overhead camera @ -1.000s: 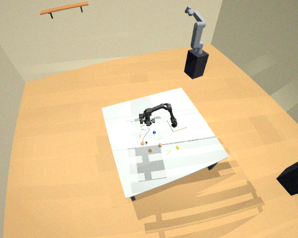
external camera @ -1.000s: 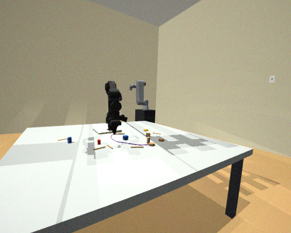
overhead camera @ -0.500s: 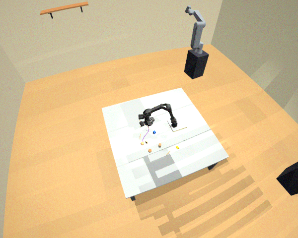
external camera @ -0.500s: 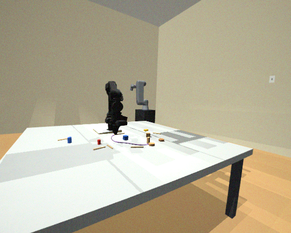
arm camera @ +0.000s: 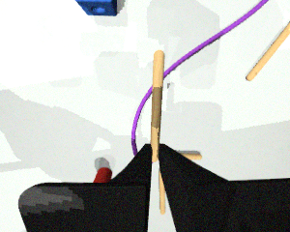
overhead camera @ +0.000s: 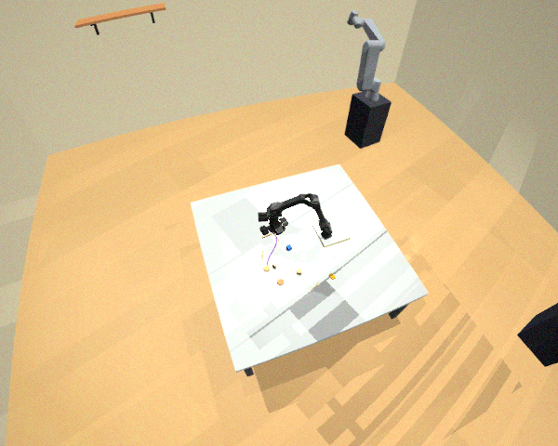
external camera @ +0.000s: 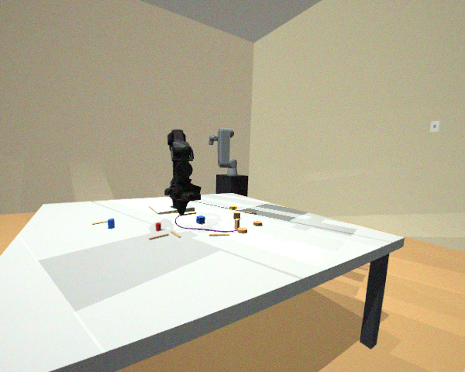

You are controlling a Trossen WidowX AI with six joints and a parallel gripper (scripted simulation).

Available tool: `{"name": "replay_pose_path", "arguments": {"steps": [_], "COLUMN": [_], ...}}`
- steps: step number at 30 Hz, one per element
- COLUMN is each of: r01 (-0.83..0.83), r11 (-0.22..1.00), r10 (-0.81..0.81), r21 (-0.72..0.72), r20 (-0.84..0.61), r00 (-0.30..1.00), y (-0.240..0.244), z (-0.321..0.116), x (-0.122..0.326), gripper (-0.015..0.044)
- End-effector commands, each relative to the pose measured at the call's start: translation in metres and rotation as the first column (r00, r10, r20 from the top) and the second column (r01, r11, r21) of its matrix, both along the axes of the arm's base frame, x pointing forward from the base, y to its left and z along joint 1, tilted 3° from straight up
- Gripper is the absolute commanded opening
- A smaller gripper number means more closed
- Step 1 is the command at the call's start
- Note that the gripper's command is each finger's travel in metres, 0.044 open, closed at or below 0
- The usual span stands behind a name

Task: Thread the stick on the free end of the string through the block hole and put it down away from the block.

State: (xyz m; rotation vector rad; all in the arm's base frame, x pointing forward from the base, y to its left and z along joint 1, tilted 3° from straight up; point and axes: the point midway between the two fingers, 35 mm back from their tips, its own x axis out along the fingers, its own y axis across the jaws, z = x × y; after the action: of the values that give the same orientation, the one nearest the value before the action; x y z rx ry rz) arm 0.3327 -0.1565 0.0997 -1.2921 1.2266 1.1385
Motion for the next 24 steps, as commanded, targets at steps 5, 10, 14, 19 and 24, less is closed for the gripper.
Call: {"name": "replay_pose_path", "arguments": {"steps": [5,10,14,19,24], "r01": [-0.003,-0.003,-0.003,-0.003,-0.003], "r11": [1.000,1.000,1.000,1.000,1.000], "r10": [0.003,0.003,0.003,0.003,0.003], "r21": [0.001,0.000,0.000,-0.001,-0.002], "r20": [-0.012,-0.012,-0.012,-0.012,-0.013], "r00": [1.000,1.000,1.000,1.000,1.000], "y": [-0.011,-0.017,-0.022,-0.029,-0.035], "z": [-0.003,-0.002,-0.002,-0.001,-0.001], "x": [0.000,0.000,0.000,0.000,0.000], "gripper": [0.0000,0.0000,0.0000,0.0000,0.0000]}}
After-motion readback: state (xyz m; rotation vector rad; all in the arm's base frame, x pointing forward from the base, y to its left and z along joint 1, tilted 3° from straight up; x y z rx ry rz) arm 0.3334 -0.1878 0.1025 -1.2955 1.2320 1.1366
